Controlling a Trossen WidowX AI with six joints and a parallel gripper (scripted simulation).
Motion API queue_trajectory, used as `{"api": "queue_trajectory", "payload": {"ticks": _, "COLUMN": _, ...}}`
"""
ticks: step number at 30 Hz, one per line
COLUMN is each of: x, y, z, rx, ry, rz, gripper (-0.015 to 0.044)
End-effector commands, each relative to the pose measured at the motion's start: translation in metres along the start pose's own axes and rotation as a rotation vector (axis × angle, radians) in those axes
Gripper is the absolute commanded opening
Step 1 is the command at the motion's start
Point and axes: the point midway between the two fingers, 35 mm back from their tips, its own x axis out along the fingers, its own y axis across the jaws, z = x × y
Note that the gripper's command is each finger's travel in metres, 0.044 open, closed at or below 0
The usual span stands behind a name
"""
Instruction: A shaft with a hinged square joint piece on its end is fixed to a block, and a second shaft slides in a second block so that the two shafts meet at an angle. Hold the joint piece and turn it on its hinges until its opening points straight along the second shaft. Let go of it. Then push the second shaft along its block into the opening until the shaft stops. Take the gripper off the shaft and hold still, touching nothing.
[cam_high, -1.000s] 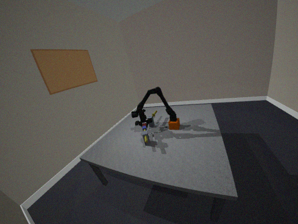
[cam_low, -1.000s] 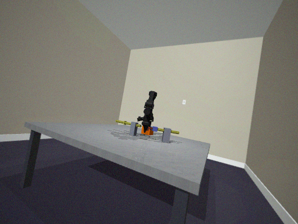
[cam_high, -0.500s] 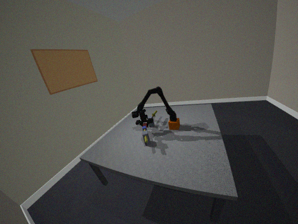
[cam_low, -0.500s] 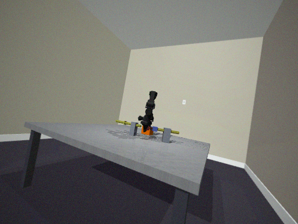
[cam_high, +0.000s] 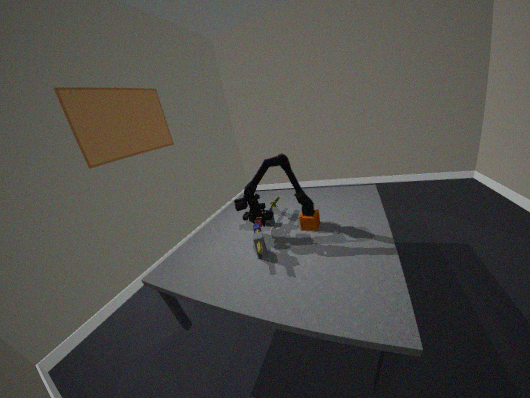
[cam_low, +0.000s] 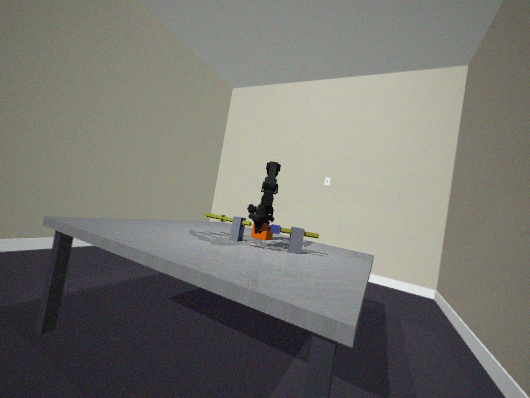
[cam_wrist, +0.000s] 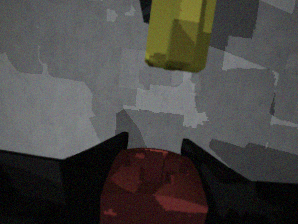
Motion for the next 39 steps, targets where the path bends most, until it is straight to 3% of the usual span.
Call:
{"api": "queue_trajectory", "payload": {"ticks": 1, "x": -0.0002, "y": -0.0009, "z": 0.0, "rx": 0.016, "ry": -0.004, "rz": -0.003, "gripper": 0.0}}
{"api": "queue_trajectory", "payload": {"ticks": 14, "x": -0.0001, "y": -0.0004, "z": 0.0001, "rx": 0.008, "ry": -0.003, "rz": -0.001, "gripper": 0.0}}
{"api": "queue_trajectory", "payload": {"ticks": 19, "x": -0.0001, "y": -0.0004, "z": 0.0001, "rx": 0.008, "ry": -0.003, "rz": -0.001, "gripper": 0.0131}}
{"api": "queue_trajectory", "payload": {"ticks": 22, "x": -0.0001, "y": -0.0004, "z": 0.0001, "rx": 0.008, "ry": -0.003, "rz": -0.001, "gripper": 0.0147}}
{"api": "queue_trajectory", "payload": {"ticks": 33, "x": -0.0001, "y": -0.0004, "z": 0.0001, "rx": 0.008, "ry": -0.003, "rz": -0.001, "gripper": 0.0436}}
{"api": "queue_trajectory", "payload": {"ticks": 39, "x": -0.0001, "y": -0.0004, "z": 0.0001, "rx": 0.008, "ry": -0.003, "rz": -0.001, "gripper": 0.044}}
